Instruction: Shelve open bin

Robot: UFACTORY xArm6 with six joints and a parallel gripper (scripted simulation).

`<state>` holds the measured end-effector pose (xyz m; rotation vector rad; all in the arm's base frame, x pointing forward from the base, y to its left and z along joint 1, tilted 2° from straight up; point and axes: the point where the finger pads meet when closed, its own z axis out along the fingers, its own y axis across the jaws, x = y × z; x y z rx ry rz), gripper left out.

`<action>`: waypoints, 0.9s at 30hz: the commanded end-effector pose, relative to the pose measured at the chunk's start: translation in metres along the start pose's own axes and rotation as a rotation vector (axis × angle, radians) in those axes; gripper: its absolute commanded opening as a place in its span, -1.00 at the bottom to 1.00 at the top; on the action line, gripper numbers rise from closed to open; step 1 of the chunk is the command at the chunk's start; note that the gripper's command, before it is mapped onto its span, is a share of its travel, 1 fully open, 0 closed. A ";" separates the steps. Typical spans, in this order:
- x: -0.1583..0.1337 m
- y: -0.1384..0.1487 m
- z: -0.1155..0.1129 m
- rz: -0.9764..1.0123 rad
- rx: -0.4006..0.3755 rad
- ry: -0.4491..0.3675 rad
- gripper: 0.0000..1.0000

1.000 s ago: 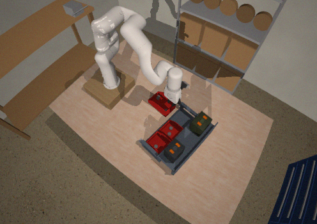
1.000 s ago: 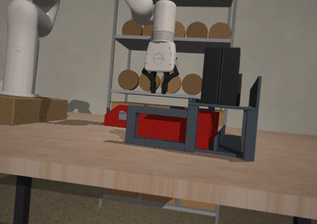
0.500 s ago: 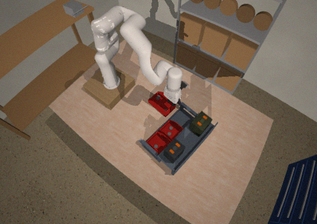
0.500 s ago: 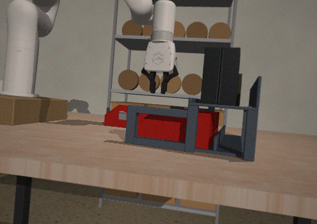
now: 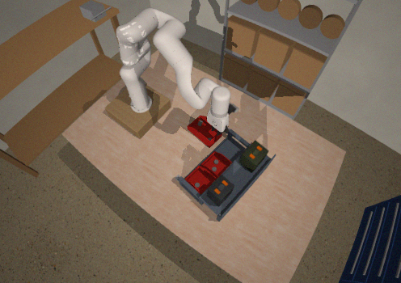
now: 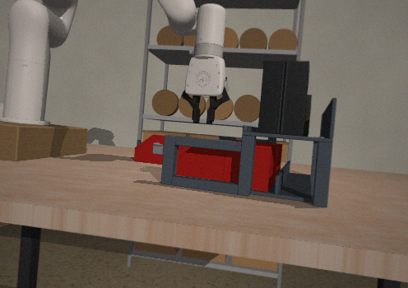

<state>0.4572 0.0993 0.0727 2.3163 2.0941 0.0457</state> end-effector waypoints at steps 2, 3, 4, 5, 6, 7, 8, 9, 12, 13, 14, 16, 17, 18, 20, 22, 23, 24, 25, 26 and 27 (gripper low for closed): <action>0.001 0.002 -0.001 0.000 -0.005 0.002 -0.35; 0.001 0.002 -0.001 0.000 -0.005 0.002 -0.35; 0.001 0.002 -0.001 0.000 -0.005 0.002 -0.35; 0.001 0.002 -0.001 0.000 -0.005 0.002 -0.35; 0.001 0.002 -0.001 0.000 -0.005 0.002 -0.35; 0.001 0.002 0.001 0.000 -0.005 0.002 -0.35; 0.001 0.002 0.003 0.000 -0.005 0.002 -0.35; 0.001 0.002 0.005 0.000 -0.005 0.002 -0.35; 0.001 0.002 0.009 0.000 -0.005 0.002 -0.35; 0.001 0.002 0.009 0.000 -0.005 0.002 -0.35; 0.001 0.002 0.009 0.000 -0.005 0.002 -0.35; 0.001 0.002 0.009 0.000 -0.005 0.002 -0.35; 0.001 0.002 0.009 0.000 -0.005 0.002 -0.35; 0.001 0.002 0.009 0.000 -0.005 0.002 -0.35; 0.001 0.002 0.009 0.000 -0.005 0.002 -0.35; 0.001 0.002 0.009 0.000 -0.005 0.002 -0.35; 0.001 0.002 0.009 0.000 -0.005 0.002 -0.35; 0.001 0.002 0.010 0.000 -0.005 0.002 -0.35; 0.001 0.002 0.012 0.000 -0.005 0.002 -0.35; 0.001 0.002 0.014 0.000 -0.005 0.002 -0.35; 0.001 0.002 0.016 0.000 -0.005 0.002 -0.35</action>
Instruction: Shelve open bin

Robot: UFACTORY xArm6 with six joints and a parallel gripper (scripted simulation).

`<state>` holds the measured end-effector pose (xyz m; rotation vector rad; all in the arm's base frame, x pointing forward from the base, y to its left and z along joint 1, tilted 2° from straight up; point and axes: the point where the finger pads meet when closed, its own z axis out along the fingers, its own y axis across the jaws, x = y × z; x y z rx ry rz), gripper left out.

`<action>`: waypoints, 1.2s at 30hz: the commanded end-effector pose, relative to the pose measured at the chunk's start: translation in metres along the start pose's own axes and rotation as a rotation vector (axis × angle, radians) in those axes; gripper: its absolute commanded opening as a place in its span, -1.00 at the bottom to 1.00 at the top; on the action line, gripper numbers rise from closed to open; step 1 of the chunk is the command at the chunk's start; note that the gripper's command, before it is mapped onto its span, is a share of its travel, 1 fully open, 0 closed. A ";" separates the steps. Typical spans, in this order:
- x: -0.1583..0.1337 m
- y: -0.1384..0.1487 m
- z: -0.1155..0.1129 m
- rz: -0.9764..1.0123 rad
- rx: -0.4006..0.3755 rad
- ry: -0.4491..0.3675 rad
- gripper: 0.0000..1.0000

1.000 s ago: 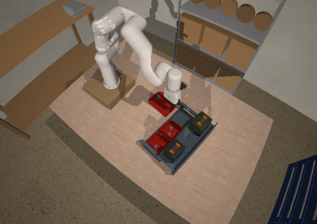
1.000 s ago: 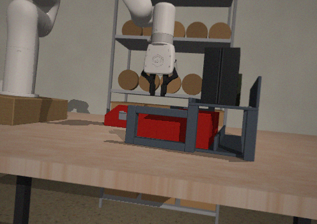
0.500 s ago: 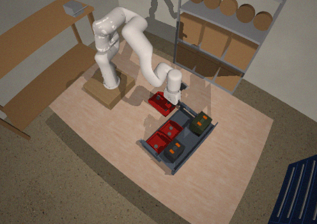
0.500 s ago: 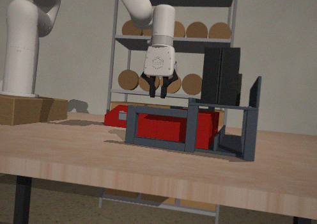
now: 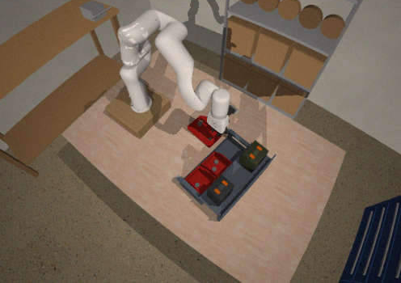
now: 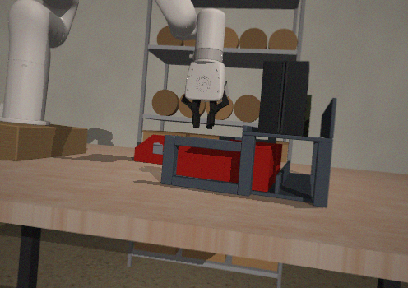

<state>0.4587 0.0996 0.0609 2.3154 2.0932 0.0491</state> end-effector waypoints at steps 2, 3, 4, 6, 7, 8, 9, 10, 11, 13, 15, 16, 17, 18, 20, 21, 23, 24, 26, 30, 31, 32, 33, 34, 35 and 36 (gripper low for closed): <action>0.000 0.001 0.007 0.000 -0.003 0.001 -0.35; 0.000 0.001 0.007 0.000 -0.003 0.001 -0.35; 0.000 0.001 0.007 0.000 -0.003 0.001 -0.35; 0.000 0.001 0.007 0.000 -0.003 0.001 -0.35; 0.000 0.001 0.007 0.000 -0.003 0.001 -0.35; 0.000 0.001 0.007 0.000 -0.003 0.001 -0.35; 0.000 0.001 0.007 0.000 -0.003 0.001 -0.35; 0.000 0.001 0.007 0.000 -0.003 0.001 -0.35; 0.000 0.001 0.007 0.000 -0.003 0.001 -0.35; 0.000 0.001 0.007 0.000 -0.003 0.001 -0.35; 0.000 0.001 0.010 0.000 -0.003 0.001 -0.35; 0.000 0.001 0.012 0.000 -0.003 0.001 -0.35; 0.000 0.001 0.014 0.000 -0.003 0.001 -0.35; 0.000 0.001 0.016 0.000 -0.003 0.001 -0.35; 0.000 0.001 0.016 0.000 -0.003 0.001 -0.35; 0.000 0.001 0.016 0.000 -0.003 0.001 -0.35; 0.000 0.001 0.016 0.000 -0.003 0.001 -0.35; 0.000 0.001 0.016 0.000 -0.003 0.001 -0.35; 0.000 0.001 0.016 0.000 -0.003 0.001 -0.35; 0.000 0.001 0.016 0.000 -0.003 0.001 -0.35; 0.000 0.001 0.018 0.000 -0.003 0.001 -0.35; 0.000 0.001 0.020 0.000 -0.003 0.001 -0.35; 0.000 0.001 0.022 0.000 -0.003 0.001 -0.35; 0.000 0.001 0.024 0.000 -0.003 0.001 -0.35; 0.000 0.001 0.026 0.000 -0.003 0.001 -0.35; 0.000 0.001 0.026 0.000 -0.003 0.001 -0.35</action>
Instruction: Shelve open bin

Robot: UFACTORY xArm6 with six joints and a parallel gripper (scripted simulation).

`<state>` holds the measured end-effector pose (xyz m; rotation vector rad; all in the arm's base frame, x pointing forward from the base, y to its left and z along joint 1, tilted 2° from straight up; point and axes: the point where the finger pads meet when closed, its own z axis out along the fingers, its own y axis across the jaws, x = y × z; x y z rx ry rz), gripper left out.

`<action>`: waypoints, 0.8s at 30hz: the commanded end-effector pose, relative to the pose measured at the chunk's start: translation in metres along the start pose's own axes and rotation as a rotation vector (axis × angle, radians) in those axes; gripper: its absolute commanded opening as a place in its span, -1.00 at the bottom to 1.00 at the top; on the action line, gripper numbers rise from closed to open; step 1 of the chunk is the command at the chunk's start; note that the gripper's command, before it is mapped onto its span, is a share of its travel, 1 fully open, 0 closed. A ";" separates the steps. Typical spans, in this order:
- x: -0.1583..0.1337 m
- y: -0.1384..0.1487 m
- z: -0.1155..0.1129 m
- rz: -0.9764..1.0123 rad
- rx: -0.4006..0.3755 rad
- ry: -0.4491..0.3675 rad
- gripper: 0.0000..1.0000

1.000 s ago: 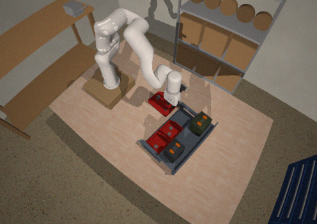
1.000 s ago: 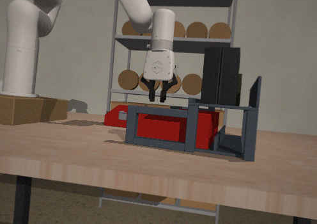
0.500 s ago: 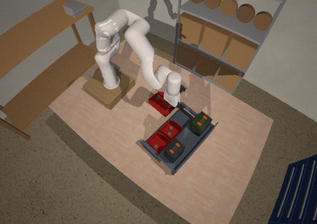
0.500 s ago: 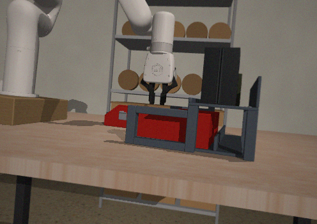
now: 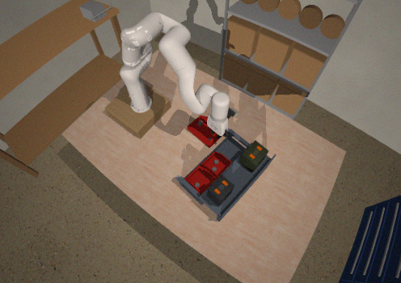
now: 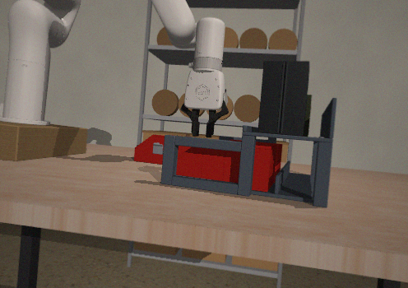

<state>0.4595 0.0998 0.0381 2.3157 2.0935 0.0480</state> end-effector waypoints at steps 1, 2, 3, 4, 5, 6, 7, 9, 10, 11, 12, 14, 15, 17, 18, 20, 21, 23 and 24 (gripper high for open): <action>0.000 0.001 0.003 0.000 -0.003 0.001 -0.35; 0.000 0.001 0.003 0.000 -0.003 0.001 -0.35; 0.000 0.001 0.003 0.000 -0.003 0.001 -0.35; 0.000 0.001 0.003 0.000 -0.003 0.001 -0.35; 0.000 0.001 0.003 0.000 -0.003 0.001 -0.35; 0.000 0.001 0.003 0.000 -0.003 0.001 -0.35; 0.000 0.001 0.003 0.000 -0.003 0.001 -0.35; 0.000 0.001 0.003 0.000 -0.003 0.001 -0.35; 0.000 0.001 0.003 0.000 -0.003 0.001 -0.35; 0.000 0.001 0.003 0.000 -0.003 0.001 -0.35; 0.000 0.001 0.005 0.000 -0.004 0.001 -0.35; 0.000 0.001 0.009 0.000 -0.004 0.001 -0.35; 0.000 0.001 0.011 0.000 -0.004 0.001 -0.35; 0.000 0.001 0.013 0.000 -0.003 0.001 -0.35; 0.000 0.001 0.013 0.000 -0.003 0.001 -0.35; 0.000 0.001 0.013 0.000 -0.003 0.001 -0.35; 0.000 0.001 0.013 0.000 -0.003 0.001 -0.35; 0.000 0.001 0.013 0.000 -0.003 0.001 -0.35; 0.000 0.001 0.013 0.000 -0.003 0.001 -0.35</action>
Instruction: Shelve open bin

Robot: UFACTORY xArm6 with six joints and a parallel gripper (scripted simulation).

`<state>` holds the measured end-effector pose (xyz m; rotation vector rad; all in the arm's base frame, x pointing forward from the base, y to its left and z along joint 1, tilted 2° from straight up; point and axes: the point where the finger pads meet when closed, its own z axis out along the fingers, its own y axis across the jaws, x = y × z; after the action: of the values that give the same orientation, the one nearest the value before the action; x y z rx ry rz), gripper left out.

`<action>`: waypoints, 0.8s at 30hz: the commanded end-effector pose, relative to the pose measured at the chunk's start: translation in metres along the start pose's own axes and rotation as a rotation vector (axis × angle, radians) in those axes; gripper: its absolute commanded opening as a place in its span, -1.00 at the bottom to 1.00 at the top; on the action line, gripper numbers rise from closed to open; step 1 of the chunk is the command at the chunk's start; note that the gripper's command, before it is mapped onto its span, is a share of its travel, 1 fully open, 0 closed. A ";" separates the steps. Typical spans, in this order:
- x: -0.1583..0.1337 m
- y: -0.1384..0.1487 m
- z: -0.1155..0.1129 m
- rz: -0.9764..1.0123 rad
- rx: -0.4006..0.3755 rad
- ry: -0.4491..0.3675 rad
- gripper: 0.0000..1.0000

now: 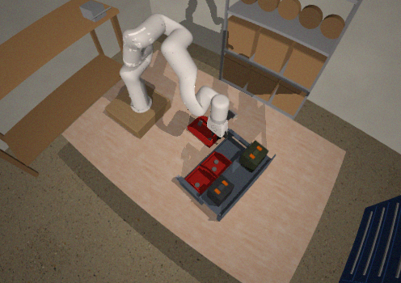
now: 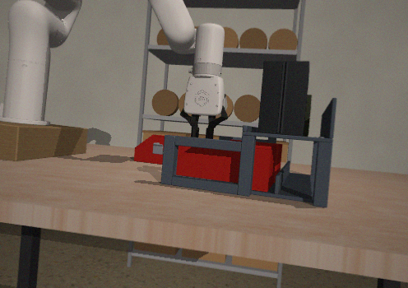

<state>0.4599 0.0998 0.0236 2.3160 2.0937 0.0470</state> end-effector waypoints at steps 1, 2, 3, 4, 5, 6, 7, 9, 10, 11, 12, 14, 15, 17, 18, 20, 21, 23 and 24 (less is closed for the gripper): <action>0.001 0.002 -0.001 0.000 -0.004 0.001 -0.35; 0.001 0.002 -0.001 0.000 -0.004 0.001 -0.35; 0.001 0.002 -0.001 0.000 -0.004 0.001 -0.35; 0.001 0.002 -0.001 0.000 -0.004 0.001 -0.35; 0.001 0.002 0.001 0.000 -0.004 0.001 -0.35; 0.001 0.002 0.003 0.000 -0.004 0.001 -0.35; 0.001 0.002 0.005 0.000 -0.004 0.001 -0.35; 0.001 0.002 0.009 0.000 -0.004 0.001 -0.35; 0.001 0.002 0.009 0.000 -0.004 0.001 -0.35; 0.001 0.002 0.009 0.000 -0.004 0.001 -0.35; 0.001 0.002 0.009 0.000 -0.004 0.001 -0.35; 0.001 0.002 0.009 0.000 -0.004 0.001 -0.35; 0.001 0.002 0.009 0.000 -0.004 0.001 -0.35; 0.001 0.002 0.009 0.000 -0.004 0.001 -0.35; 0.001 0.002 0.009 0.000 -0.004 0.001 -0.35; 0.001 0.002 0.009 0.000 -0.004 0.001 -0.35; 0.001 0.002 0.009 0.000 -0.004 0.001 -0.35; 0.001 0.002 0.009 0.000 -0.004 0.001 -0.35; 0.001 0.001 0.010 0.000 -0.004 0.001 -0.35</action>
<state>0.4603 0.0999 0.0135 2.3157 2.0935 0.0477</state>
